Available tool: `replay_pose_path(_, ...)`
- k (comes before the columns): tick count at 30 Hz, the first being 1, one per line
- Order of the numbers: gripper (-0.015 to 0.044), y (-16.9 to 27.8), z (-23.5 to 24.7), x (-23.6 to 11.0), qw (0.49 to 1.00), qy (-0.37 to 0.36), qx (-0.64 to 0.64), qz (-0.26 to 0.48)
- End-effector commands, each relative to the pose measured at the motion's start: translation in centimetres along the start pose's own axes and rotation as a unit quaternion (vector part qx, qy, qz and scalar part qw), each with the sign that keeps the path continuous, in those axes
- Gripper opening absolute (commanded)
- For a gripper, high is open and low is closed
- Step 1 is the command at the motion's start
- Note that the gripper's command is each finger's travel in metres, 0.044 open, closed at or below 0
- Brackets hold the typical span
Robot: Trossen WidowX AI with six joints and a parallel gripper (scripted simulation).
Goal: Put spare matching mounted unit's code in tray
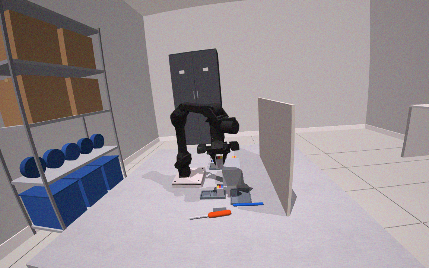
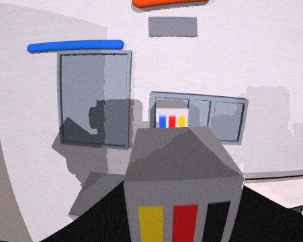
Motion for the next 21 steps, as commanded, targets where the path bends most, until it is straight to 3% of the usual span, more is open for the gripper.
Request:
replay_pose_path(1,0.0000,0.0,2.1,-0.1,1.000,-0.005,0.002,-0.003)
replay_pose_path(21,0.0000,0.5,9.0,1.0,1.000,-0.001,0.006,0.000)
Point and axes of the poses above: the point midway between the two fingers, 35 mm back from their tips, its own x axis out along the fingers, its own z axis across the jaws, y = z × x, the point moved 2 cm from there along -x, back along the fingers, and after that the axes turned 8 degrees about x, right-handed, at the moved point
